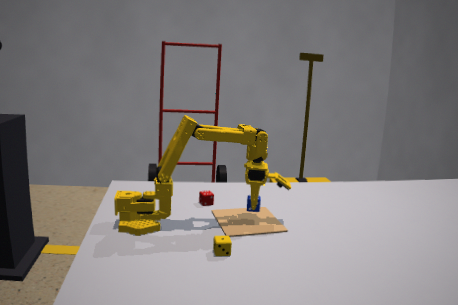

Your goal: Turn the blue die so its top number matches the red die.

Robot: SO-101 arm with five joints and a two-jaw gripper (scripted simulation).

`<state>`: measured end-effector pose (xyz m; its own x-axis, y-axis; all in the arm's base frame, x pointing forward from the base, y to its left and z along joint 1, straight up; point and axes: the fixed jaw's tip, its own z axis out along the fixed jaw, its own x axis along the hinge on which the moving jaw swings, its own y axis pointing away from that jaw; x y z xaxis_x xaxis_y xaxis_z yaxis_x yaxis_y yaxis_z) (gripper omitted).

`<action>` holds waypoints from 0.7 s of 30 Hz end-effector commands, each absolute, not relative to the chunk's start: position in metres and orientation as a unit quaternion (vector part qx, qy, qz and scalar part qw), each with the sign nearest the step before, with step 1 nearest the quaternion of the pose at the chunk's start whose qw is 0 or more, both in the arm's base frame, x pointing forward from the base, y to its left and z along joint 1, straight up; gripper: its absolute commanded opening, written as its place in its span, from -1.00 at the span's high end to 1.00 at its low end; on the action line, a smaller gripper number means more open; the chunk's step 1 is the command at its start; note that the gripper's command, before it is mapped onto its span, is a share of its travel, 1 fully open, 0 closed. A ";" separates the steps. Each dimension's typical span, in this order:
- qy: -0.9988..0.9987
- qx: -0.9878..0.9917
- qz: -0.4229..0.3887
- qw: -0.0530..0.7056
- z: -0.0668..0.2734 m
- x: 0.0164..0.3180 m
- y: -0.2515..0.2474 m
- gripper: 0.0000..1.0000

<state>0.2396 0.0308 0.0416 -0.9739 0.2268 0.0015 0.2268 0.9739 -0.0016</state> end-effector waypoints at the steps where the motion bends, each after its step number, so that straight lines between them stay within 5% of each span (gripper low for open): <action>1: -0.991 -0.114 -0.014 -0.064 0.077 0.251 0.033 1.00; 21: -0.991 -0.114 -0.016 -0.070 0.090 0.249 0.034 1.00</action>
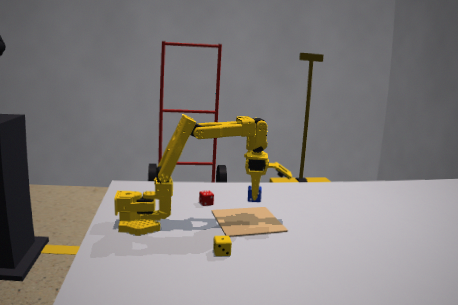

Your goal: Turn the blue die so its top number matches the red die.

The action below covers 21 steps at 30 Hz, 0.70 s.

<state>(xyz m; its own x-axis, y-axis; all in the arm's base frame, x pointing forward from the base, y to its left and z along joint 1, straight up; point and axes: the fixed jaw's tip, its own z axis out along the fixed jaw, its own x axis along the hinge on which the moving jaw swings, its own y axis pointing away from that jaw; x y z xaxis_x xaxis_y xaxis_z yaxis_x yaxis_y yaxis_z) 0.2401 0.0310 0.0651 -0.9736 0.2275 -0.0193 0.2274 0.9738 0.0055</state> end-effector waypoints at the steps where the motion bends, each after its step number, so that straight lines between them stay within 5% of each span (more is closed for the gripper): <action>1: 0.991 0.114 0.016 0.070 0.090 0.249 0.034 1.00; 21: 0.988 0.100 0.023 0.112 0.091 0.252 0.033 1.00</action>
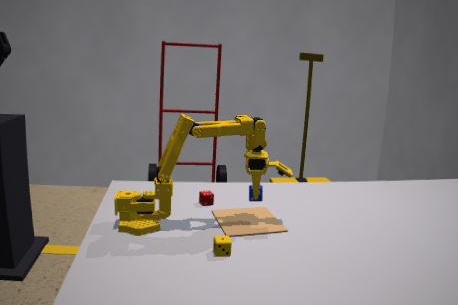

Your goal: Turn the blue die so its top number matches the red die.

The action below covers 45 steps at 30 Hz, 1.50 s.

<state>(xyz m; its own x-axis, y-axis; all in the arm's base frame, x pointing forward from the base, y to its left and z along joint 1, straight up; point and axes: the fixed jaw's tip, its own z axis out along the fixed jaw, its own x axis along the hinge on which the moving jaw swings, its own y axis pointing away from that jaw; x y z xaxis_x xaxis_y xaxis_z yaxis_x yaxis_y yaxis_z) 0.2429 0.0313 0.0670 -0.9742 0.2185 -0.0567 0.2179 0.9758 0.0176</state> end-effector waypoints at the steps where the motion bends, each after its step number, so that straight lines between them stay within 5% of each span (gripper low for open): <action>1: 0.988 0.096 0.024 0.122 0.091 0.252 0.033 1.00; 15: 0.971 0.062 0.036 0.227 0.089 0.253 0.031 1.00; 30: 0.965 0.054 0.038 0.254 0.089 0.254 0.031 1.00; 45: 0.920 0.015 0.039 0.390 0.090 0.257 0.029 1.00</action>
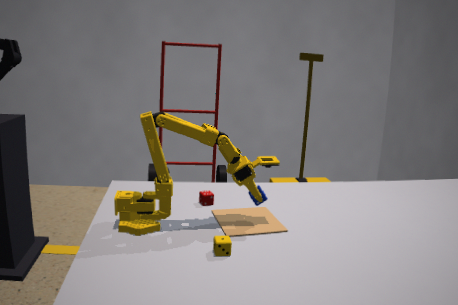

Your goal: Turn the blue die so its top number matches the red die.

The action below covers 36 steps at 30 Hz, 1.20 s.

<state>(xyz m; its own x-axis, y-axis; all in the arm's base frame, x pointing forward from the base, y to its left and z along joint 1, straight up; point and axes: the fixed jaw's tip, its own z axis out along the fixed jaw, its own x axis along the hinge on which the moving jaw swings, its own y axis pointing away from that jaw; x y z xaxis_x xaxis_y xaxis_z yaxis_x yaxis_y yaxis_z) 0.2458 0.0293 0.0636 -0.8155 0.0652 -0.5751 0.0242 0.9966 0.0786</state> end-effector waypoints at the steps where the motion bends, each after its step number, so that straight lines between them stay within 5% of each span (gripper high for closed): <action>1: 0.916 0.012 0.038 0.399 0.090 0.257 0.029 1.00; 36: 0.856 -0.011 0.032 0.515 0.086 0.265 0.027 1.00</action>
